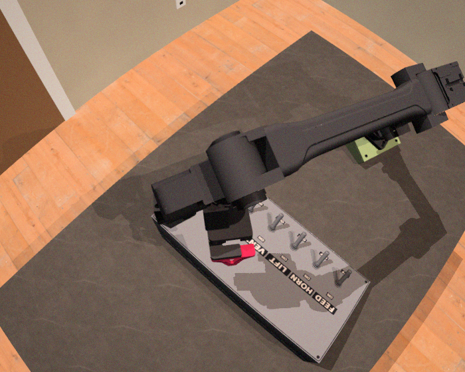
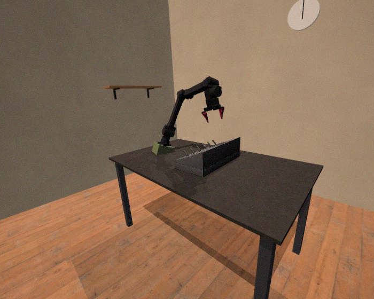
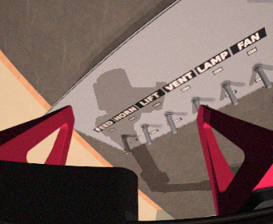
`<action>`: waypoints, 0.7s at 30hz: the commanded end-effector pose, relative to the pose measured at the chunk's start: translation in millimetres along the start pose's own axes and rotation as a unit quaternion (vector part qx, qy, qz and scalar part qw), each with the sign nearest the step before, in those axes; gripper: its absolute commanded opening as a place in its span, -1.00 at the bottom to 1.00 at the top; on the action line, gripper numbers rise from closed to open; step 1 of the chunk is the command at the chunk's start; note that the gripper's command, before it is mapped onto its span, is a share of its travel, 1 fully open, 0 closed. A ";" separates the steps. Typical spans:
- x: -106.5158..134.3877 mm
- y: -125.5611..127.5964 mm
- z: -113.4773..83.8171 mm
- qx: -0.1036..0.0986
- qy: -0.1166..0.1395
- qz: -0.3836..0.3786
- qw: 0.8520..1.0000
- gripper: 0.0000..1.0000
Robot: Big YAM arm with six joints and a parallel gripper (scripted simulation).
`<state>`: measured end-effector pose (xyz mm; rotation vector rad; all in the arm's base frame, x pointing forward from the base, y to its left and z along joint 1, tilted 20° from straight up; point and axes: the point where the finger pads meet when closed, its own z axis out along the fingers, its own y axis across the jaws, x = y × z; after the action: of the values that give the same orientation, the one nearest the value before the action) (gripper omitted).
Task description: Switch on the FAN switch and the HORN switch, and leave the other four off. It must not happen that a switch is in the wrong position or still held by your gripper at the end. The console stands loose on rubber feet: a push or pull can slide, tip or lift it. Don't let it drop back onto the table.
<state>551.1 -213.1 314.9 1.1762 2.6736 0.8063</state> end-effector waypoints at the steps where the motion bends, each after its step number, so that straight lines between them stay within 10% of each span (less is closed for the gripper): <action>1: -6.1 10.0 -25.5 -0.008 -0.021 -0.008 1.000 1.00; 21: 2.0 12.4 -44.0 -0.014 -0.035 -0.009 0.999 1.00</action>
<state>547.0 -216.4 325.6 1.1773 2.6579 0.8019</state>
